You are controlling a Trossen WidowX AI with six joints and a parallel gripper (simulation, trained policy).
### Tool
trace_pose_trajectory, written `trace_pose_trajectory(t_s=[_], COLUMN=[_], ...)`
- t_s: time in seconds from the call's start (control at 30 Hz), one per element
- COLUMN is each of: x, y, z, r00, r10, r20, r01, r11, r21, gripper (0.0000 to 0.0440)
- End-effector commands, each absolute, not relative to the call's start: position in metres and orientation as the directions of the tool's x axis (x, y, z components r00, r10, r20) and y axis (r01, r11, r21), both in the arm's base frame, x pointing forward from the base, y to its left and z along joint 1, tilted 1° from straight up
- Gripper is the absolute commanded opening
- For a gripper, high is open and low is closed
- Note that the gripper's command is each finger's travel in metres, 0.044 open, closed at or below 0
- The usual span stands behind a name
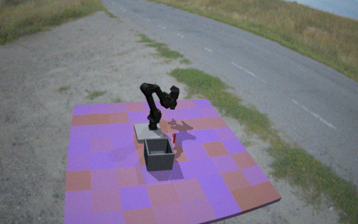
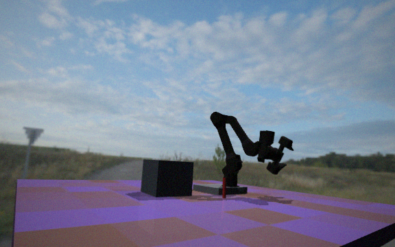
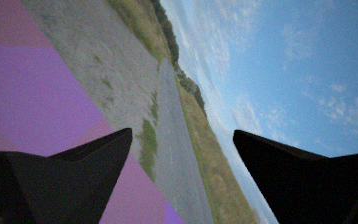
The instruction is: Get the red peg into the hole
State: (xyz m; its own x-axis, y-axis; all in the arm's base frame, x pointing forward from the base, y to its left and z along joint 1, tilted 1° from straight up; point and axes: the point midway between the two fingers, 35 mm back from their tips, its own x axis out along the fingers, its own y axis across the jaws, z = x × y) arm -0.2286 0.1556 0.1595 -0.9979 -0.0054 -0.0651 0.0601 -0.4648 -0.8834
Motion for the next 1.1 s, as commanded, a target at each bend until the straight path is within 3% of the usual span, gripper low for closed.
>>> trace_pose_trajectory(t_s=[0.0, 0.07, 0.57, 1.07], x=[-0.228, -0.225, -0.197, -0.153], y=[0.160, 0.168, 0.227, 0.275], z=[0.159, 0.158, 0.153, 0.145], r00=[-0.997, -0.996, -0.937, -0.806], r10=[0.013, 0.049, 0.306, 0.519], r20=[-0.070, -0.081, -0.170, -0.284], r01=[0.055, 0.042, -0.167, -0.481], r11=[-0.490, -0.541, -0.818, -0.855], r21=[-0.870, -0.840, -0.551, -0.195], gripper=[0.0422, 0.0440, 0.0440, 0.0440])
